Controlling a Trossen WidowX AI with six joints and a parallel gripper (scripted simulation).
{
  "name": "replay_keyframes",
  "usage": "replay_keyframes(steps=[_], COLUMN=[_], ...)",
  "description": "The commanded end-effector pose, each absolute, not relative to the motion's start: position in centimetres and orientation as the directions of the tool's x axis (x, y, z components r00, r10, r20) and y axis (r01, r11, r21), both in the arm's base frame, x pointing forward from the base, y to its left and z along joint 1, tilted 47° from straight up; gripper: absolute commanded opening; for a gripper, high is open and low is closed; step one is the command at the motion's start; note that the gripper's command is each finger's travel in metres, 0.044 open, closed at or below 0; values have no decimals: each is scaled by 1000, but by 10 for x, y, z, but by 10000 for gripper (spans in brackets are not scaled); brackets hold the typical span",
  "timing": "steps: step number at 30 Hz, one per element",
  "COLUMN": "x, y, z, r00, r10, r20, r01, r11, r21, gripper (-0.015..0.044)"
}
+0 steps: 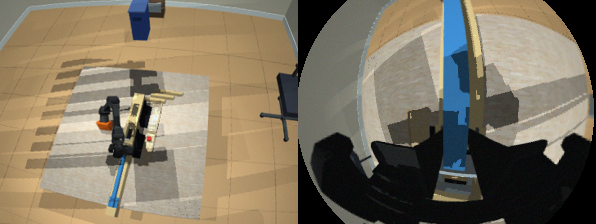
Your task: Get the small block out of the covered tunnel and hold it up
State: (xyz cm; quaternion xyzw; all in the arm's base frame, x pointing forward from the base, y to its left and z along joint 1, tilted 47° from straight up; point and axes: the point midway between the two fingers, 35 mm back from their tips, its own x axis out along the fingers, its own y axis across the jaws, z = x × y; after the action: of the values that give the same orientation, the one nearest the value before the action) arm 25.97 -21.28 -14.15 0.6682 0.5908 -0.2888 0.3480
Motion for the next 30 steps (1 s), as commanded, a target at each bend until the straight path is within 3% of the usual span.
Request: replay_keyframes(steps=[1,6,23,30], x=[264,264,263,265], y=[-224,-225,-250,-239], z=[-160,-162,-126,-119], r00=[152,152,150,136], r10=[585,585,585,574], r20=[-797,-797,-797,-808], r01=[988,988,988,990], r11=[-70,-71,-70,-60], r21=[137,136,135,125], gripper=[0,0,440,440])
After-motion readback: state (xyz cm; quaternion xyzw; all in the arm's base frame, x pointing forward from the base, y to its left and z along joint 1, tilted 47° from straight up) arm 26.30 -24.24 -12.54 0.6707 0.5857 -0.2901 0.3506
